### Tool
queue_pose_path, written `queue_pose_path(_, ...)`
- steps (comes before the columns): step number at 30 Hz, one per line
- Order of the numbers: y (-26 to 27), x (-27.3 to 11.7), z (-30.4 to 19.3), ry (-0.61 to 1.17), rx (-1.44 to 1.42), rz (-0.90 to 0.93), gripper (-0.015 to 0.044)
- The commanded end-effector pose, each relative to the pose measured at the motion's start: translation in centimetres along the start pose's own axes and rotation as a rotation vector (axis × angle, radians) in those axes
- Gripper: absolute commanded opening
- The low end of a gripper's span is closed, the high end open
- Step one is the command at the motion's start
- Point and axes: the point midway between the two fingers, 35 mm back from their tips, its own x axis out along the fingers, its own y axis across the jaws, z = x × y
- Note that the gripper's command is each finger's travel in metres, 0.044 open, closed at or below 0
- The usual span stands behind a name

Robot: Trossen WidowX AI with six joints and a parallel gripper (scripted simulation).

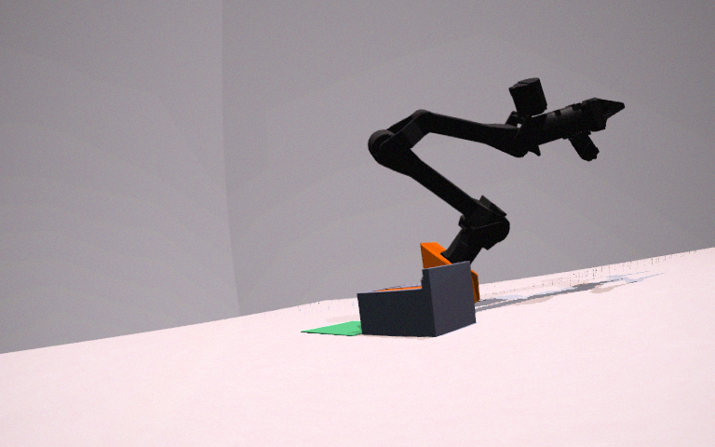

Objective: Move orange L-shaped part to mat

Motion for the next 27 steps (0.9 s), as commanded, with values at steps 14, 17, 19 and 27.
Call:
queue_pose_path(14, 3.8, 3.6, 10.0, -0.490, -0.894, 0.029, 0.0180)
queue_pose_path(17, 6.6, 3.6, 12.9, -0.682, -1.113, -0.014, 0.0180)
queue_pose_path(19, 8.8, 3.2, 14.6, -0.816, -1.242, -0.052, 0.0180)
queue_pose_path(27, 18.7, -1.2, 18.1, -1.314, -1.499, -0.174, 0.0180)
